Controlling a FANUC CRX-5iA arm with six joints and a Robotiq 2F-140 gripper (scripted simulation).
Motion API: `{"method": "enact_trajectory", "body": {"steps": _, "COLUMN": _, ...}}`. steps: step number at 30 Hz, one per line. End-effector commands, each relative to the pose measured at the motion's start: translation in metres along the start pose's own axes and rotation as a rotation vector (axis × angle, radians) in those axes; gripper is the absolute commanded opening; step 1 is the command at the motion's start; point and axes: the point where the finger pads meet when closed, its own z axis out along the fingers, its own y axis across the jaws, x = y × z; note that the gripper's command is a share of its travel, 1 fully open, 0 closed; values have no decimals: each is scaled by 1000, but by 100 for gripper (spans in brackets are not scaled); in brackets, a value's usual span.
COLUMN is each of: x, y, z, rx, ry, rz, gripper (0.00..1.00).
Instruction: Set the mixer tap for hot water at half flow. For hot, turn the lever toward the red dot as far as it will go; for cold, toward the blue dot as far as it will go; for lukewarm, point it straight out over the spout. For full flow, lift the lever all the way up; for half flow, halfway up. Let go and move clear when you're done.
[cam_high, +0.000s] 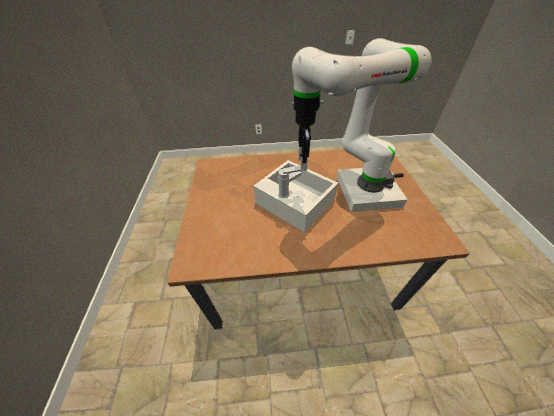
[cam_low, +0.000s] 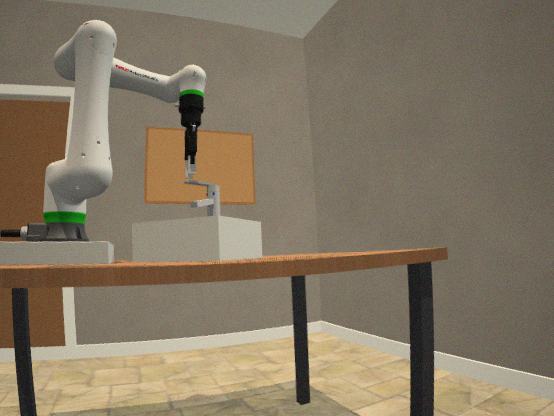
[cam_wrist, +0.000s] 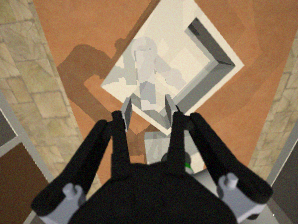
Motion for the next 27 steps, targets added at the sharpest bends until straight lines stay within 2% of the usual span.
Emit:
{"method": "enact_trajectory", "body": {"steps": 1, "x": 0, "y": 0, "z": -6, "rx": 0, "ry": 0, "rz": 0, "gripper": 40}}
{"method": "enact_trajectory", "body": {"steps": 17, "x": 0, "y": 0, "z": -17, "rx": 0, "ry": 0, "rz": 0, "gripper": 40}}
{"method": "enact_trajectory", "body": {"steps": 18, "x": 0, "y": 0, "z": -17, "rx": 0, "ry": 0, "rz": 0, "gripper": 0}}
{"method": "enact_trajectory", "body": {"steps": 27, "x": 0, "y": 0, "z": -17, "rx": 0, "ry": 0, "rz": 0, "gripper": 0}}
